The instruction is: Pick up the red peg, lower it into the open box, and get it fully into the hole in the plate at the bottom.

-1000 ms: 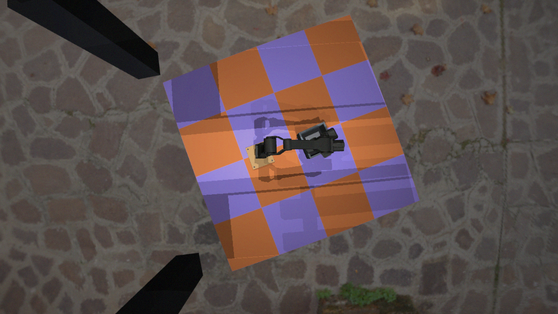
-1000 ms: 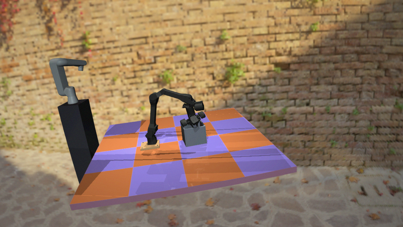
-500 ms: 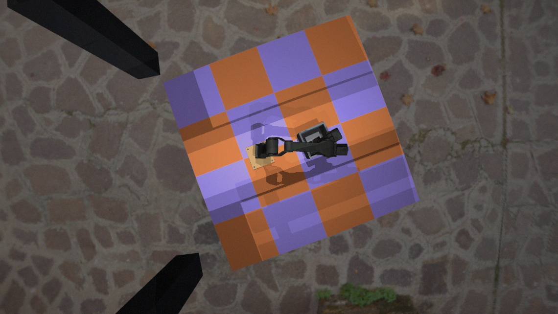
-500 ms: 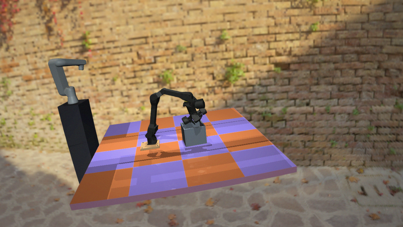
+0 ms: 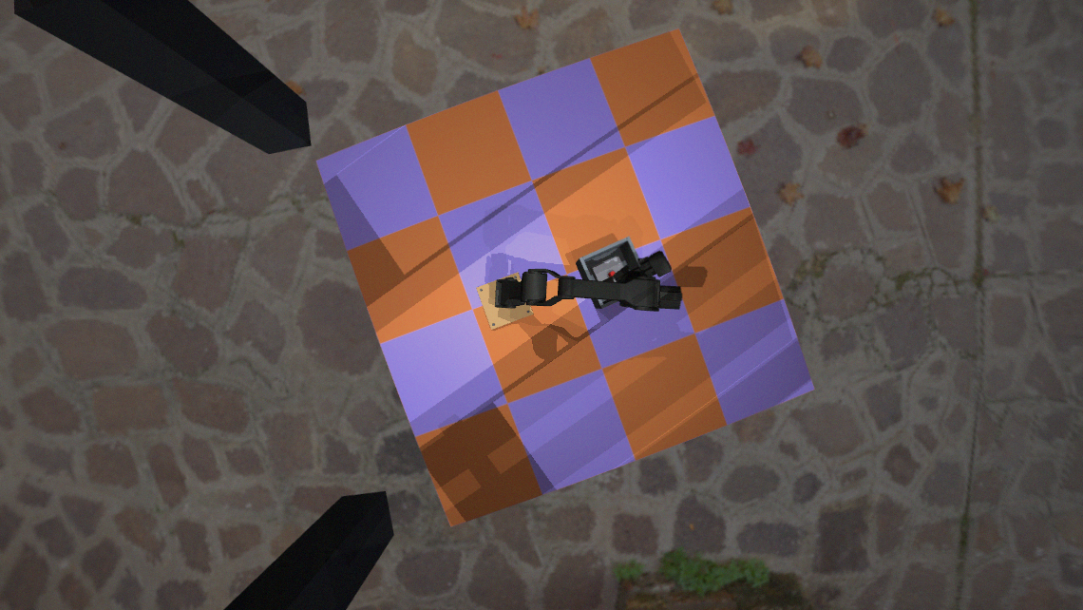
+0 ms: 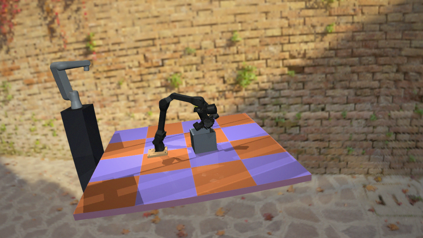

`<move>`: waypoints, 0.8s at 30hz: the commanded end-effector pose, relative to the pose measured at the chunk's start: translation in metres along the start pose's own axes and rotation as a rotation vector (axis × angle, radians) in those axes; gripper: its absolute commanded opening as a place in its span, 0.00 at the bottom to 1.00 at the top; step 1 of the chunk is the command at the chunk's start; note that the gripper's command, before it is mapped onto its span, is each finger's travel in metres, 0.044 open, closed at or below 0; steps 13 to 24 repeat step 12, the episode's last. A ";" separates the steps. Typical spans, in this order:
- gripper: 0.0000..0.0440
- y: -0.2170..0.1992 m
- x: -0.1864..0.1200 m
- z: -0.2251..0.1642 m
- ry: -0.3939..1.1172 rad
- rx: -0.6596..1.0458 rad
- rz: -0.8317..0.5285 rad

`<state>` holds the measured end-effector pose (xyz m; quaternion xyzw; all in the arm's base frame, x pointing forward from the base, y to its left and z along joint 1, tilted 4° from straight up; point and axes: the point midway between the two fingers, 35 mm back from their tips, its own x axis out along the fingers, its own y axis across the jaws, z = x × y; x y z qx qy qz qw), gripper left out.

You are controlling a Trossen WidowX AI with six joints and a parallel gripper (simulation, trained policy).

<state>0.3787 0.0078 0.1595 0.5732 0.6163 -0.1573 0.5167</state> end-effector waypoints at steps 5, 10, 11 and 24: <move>0.40 0.005 0.002 0.010 0.027 -0.029 0.019; 0.39 0.009 0.001 0.016 0.034 -0.056 0.037; 0.39 0.010 0.001 0.017 0.035 -0.061 0.040; 0.39 0.011 0.001 0.018 0.036 -0.067 0.043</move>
